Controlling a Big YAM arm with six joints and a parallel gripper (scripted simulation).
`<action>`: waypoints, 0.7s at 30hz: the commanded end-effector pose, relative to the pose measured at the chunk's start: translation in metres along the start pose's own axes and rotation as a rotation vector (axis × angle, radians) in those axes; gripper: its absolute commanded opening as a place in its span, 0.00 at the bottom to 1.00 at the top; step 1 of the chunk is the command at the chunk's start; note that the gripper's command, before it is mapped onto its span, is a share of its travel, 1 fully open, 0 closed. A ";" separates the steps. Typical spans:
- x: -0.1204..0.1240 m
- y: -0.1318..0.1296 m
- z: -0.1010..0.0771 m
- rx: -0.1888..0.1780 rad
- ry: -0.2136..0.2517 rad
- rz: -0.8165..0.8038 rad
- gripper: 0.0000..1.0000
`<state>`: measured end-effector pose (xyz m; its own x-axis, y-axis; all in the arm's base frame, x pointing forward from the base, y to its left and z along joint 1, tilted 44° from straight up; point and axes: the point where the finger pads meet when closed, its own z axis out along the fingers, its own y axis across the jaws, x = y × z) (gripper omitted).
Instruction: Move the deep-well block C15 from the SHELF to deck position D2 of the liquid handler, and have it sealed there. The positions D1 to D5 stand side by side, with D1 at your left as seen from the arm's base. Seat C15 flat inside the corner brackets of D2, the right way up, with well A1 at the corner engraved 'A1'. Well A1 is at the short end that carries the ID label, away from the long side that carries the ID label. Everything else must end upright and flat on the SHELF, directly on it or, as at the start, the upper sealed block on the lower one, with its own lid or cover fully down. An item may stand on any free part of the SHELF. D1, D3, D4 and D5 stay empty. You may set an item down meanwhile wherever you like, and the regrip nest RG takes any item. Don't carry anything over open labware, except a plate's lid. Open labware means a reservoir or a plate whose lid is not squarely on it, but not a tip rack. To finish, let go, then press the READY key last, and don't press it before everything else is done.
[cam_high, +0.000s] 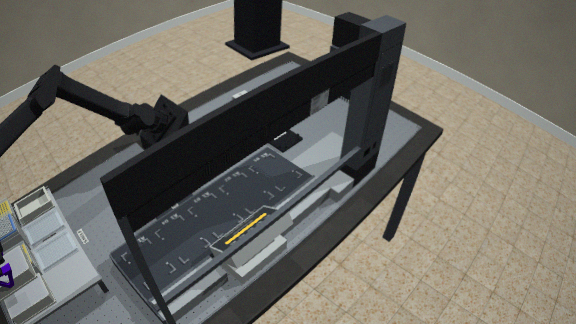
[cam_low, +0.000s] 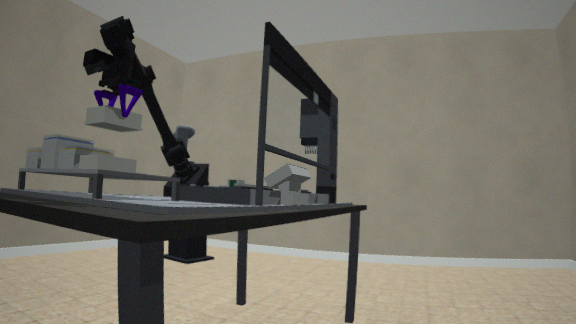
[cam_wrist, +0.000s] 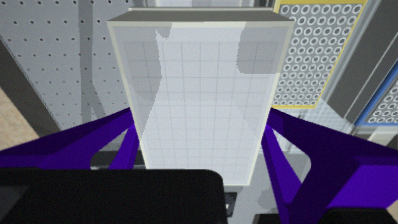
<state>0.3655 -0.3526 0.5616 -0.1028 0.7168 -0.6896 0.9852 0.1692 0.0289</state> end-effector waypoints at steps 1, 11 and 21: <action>-0.012 0.007 -0.036 -0.046 -0.044 0.025 0.00; -0.013 0.003 -0.048 -0.052 -0.050 0.030 0.00; -0.014 -0.003 -0.057 -0.062 -0.061 0.036 0.00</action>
<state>0.3639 -0.3438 0.5737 -0.0994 0.7150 -0.6921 0.9849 0.1699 0.0341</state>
